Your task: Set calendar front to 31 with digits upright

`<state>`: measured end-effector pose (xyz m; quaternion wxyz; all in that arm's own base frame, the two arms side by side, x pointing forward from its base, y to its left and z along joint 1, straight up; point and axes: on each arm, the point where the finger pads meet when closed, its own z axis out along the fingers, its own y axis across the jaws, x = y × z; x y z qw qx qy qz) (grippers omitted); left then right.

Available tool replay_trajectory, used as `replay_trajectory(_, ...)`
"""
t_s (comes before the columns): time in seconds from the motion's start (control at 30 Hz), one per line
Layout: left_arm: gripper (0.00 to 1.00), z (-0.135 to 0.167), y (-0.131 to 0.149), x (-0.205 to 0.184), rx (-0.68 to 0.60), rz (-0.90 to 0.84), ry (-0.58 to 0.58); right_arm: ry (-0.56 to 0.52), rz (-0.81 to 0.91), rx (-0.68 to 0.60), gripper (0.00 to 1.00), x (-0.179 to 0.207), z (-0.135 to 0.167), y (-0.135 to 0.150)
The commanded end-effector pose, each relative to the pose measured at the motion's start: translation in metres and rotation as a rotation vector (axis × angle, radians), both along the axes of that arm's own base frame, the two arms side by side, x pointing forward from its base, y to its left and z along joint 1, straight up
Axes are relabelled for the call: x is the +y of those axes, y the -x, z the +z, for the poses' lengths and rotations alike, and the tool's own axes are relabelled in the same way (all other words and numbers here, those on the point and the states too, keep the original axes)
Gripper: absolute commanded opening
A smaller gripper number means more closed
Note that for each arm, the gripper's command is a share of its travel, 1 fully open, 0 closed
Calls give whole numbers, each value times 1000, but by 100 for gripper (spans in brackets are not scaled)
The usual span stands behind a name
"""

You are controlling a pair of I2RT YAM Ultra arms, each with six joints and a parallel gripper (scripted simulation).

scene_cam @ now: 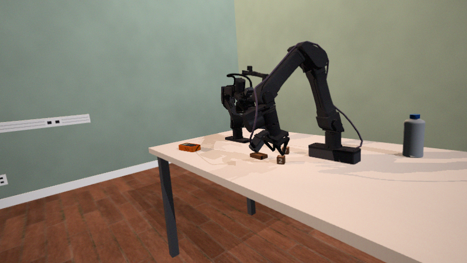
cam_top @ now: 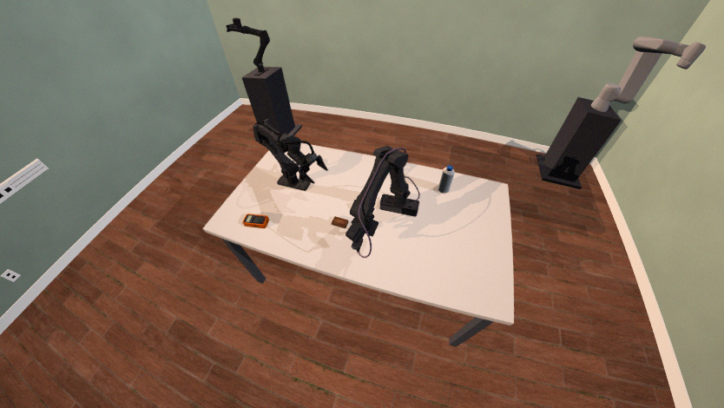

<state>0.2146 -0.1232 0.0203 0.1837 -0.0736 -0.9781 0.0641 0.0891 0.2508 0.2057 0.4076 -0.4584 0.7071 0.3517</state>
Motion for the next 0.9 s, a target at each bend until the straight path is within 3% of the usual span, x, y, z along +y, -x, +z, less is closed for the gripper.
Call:
replay_trajectory(0.0,55,2,-6,-2,-142,-206,47,-49,-18,-18,100,-2,15,-4)
replay_trajectory(0.2,55,2,-5,-7,-251,-438,70,-49,-18,-18,100,-2,15,-4)
replay_trajectory(0.27,55,2,-5,-7,-251,-438,70,-49,-18,-18,100,-2,15,-4)
replay_trajectory(0.57,55,5,-1,-17,-424,-821,82,-49,-18,-18,100,-2,15,-4)
replay_trajectory(0.87,55,-3,23,-13,-429,-926,78,-49,-18,-18,100,-2,15,-4)
